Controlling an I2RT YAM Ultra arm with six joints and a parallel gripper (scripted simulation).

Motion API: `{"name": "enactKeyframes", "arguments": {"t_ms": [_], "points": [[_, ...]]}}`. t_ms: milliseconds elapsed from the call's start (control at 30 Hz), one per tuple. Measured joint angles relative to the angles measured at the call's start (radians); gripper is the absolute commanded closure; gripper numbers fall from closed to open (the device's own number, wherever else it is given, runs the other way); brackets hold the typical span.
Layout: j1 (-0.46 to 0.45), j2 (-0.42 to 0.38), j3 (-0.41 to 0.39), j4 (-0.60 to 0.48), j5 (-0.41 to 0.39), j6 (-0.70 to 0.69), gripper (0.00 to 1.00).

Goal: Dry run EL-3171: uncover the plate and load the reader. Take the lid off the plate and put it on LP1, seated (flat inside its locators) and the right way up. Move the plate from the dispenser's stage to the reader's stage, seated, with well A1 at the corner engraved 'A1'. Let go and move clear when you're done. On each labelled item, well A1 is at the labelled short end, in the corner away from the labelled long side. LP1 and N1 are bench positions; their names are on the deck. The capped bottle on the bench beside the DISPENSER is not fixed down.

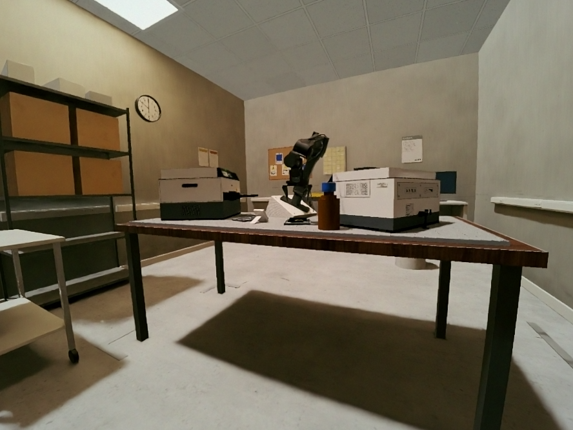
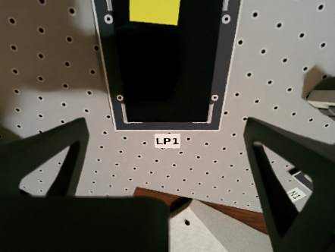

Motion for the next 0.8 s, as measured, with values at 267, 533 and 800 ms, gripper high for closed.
{"name": "enactKeyframes", "arguments": {"t_ms": [267, 533, 800], "points": [[0.028, -0.010, -0.003, -0.002, 0.011, -0.022, 0.00], [0.101, -0.055, -0.003, -0.014, 0.031, -0.095, 0.00], [0.196, -0.107, -0.003, -0.032, 0.063, -0.199, 0.00]]}}
